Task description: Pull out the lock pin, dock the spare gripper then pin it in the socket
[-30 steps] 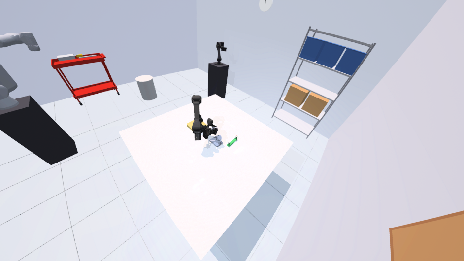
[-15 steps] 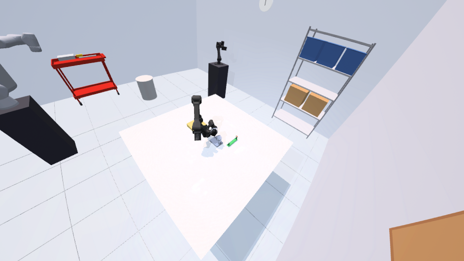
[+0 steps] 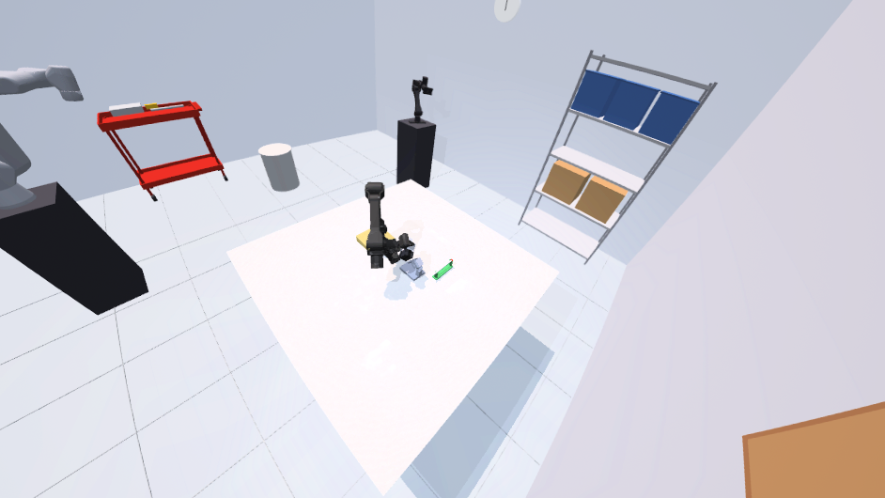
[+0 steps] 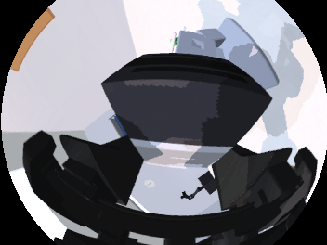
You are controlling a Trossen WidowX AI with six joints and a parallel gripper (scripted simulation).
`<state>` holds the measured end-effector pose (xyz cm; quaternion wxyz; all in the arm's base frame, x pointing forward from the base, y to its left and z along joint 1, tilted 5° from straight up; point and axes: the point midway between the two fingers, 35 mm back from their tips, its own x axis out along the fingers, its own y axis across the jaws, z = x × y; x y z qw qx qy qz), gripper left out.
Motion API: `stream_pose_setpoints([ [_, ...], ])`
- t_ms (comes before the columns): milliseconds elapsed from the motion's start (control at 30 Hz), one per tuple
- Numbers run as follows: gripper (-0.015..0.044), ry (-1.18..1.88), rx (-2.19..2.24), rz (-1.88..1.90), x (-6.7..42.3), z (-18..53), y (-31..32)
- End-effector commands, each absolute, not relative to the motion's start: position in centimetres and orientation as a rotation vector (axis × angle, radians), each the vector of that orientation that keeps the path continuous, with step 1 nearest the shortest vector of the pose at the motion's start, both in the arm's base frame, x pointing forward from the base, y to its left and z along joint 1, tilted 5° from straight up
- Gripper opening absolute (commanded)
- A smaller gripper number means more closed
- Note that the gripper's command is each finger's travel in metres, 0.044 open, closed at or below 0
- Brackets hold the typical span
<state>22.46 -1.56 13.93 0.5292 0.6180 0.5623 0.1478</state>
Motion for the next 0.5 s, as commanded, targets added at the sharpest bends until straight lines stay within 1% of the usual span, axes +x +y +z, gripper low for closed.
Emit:
stream_pose_setpoints([
  [0,0.0,1.368,1.565,0.298,22.6,14.12,-1.59],
  [467,0.0,1.479,1.859,0.057,22.61,14.05,-1.65],
])
